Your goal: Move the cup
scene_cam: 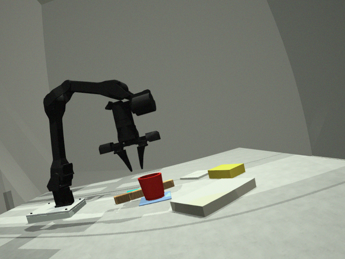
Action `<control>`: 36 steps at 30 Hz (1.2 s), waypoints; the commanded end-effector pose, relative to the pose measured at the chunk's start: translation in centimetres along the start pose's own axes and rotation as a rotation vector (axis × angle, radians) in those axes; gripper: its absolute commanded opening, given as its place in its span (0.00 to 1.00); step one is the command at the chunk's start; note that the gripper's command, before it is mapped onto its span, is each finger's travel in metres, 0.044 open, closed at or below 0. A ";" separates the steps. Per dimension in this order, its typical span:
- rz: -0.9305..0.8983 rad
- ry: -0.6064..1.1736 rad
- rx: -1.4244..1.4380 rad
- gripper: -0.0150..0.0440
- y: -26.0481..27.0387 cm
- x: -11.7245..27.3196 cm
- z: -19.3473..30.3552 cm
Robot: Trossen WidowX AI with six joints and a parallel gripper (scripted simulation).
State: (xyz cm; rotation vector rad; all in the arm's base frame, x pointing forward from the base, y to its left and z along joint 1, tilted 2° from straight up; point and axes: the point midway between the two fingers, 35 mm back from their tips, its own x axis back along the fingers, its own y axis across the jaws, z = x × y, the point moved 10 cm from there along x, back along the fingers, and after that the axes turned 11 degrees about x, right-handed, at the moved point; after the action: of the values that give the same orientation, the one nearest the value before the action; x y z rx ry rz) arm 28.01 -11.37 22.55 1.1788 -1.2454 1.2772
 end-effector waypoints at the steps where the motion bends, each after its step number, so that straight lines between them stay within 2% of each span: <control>1: -0.011 -0.001 0.014 0.50 -0.1 -0.1 0.1; 36: -0.011 -0.001 0.014 0.50 -0.1 -5.7 0.1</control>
State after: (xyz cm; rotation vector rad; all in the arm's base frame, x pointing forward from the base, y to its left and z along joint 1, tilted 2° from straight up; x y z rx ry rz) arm 28.65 -11.55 17.80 1.1850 -1.2406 1.2905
